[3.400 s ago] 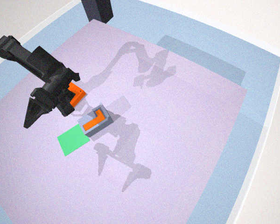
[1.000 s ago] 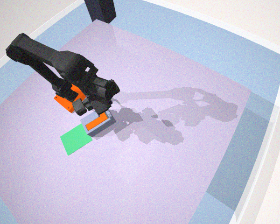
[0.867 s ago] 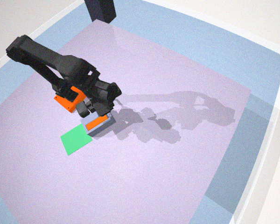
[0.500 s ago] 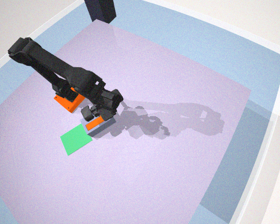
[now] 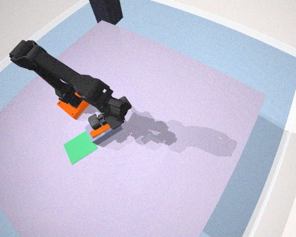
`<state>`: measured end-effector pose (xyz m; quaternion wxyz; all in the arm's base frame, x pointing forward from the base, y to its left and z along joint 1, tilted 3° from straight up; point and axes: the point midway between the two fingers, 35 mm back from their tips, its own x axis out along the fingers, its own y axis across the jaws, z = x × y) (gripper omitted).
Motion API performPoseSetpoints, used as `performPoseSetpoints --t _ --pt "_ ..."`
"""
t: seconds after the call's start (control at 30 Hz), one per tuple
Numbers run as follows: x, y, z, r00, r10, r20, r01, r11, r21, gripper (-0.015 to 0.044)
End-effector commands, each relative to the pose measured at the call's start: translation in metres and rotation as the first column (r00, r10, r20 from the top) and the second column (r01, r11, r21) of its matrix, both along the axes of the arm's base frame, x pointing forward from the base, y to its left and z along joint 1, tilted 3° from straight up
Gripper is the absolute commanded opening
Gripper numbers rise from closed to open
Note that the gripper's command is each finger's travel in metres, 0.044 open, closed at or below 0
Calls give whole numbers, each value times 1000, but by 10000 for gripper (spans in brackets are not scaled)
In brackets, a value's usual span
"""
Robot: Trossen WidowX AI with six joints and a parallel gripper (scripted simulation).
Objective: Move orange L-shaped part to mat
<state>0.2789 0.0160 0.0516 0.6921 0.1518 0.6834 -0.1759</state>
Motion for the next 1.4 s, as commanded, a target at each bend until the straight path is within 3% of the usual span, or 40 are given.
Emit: performPoseSetpoints --t 0.0,1.37 --pt "-4 -1 -12 1000 1 -24 -2 1000 -2 180" --pt "-1 0 -18 1000 -1 -6 1 1000 2 180"
